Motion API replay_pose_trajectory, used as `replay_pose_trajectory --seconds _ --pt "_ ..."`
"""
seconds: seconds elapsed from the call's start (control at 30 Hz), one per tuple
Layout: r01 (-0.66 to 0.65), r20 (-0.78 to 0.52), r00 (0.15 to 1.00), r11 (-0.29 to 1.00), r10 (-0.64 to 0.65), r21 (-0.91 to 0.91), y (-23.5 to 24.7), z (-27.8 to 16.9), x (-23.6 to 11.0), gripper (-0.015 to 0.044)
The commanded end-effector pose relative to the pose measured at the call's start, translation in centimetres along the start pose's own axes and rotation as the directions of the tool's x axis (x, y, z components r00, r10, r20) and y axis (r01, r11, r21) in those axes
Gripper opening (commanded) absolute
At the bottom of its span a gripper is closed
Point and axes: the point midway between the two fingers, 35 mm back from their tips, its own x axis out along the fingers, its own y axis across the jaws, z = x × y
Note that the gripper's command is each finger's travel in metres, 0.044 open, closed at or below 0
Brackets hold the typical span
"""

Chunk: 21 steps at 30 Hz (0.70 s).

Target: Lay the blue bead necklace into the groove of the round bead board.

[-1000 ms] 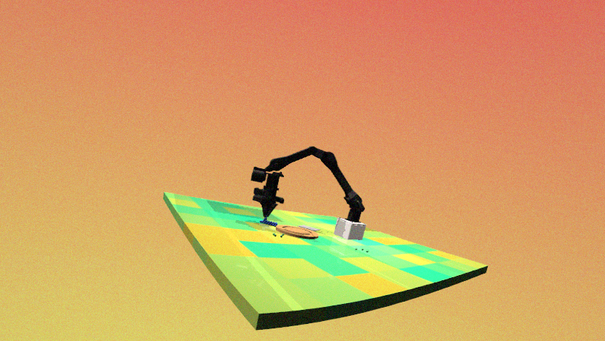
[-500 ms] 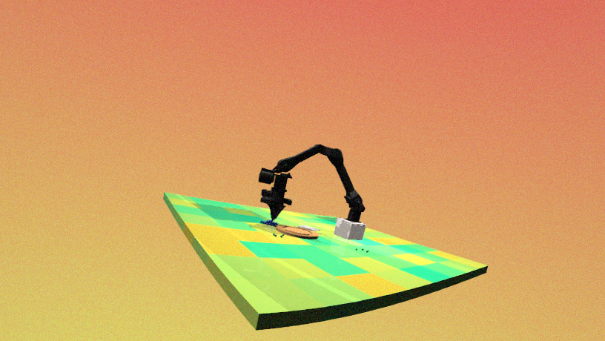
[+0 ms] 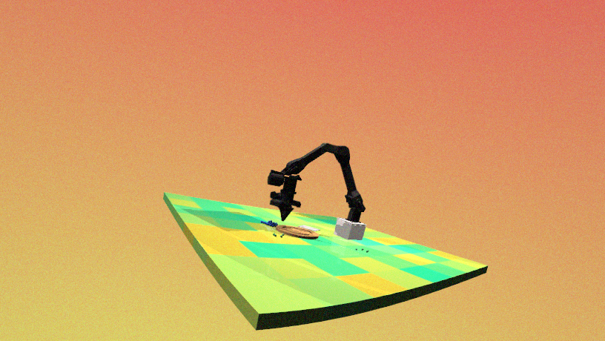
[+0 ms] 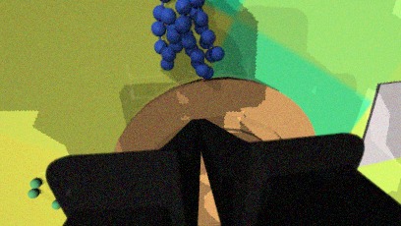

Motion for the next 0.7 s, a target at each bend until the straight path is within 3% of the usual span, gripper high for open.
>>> replay_pose_trajectory --seconds 0.0,0.67 --pt "-0.007 0.002 1.0 1.0 0.007 0.001 -0.3 -1.5 -0.1 0.0" --pt "-0.006 0.0 1.0 1.0 0.006 0.001 -1.2 -3.8 1.3 0.0"
